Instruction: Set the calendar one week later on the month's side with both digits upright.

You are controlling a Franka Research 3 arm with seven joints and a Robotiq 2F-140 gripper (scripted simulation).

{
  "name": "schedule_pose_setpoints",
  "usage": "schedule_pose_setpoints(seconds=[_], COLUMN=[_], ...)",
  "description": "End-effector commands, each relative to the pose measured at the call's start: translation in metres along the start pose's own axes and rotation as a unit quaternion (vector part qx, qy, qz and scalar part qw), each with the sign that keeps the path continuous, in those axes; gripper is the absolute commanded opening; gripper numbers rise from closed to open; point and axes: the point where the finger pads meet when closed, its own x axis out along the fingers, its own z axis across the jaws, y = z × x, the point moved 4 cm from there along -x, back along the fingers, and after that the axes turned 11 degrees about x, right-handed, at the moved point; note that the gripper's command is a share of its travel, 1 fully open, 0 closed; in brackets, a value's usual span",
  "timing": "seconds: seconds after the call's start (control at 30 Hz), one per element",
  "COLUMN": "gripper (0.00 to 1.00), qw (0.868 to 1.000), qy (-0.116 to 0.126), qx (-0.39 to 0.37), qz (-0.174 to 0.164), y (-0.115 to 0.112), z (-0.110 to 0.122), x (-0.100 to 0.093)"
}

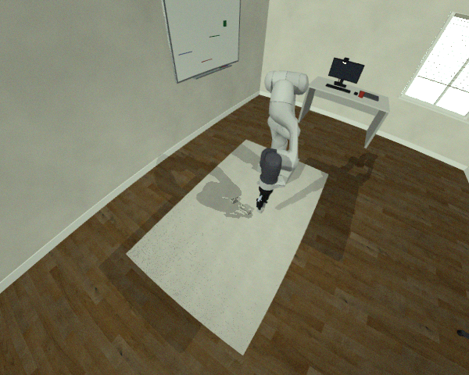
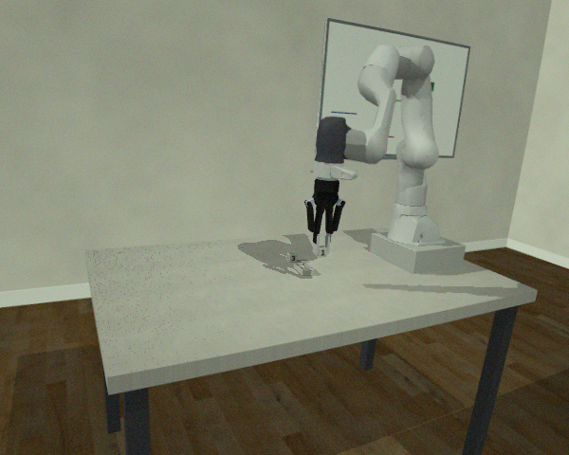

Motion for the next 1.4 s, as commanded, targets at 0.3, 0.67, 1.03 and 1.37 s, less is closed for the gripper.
schedule_pose_setpoints(seconds=[0.3,0.67,1.03,1.37], gripper=[0.16,0.16,0.16,0.16], qw=[1.000,1.000,1.000,1.000], qy=[-0.003,-0.003,-0.002,-0.002], qx=[-0.007,-0.007,-0.007,-0.007], qz=[0.002,0.002,0.002,0.002], y=[0.000,-0.001,-0.001,-0.001], z=[0.002,0.002,0.002,0.002], x=[0.036,0.082,0.089,0.089])
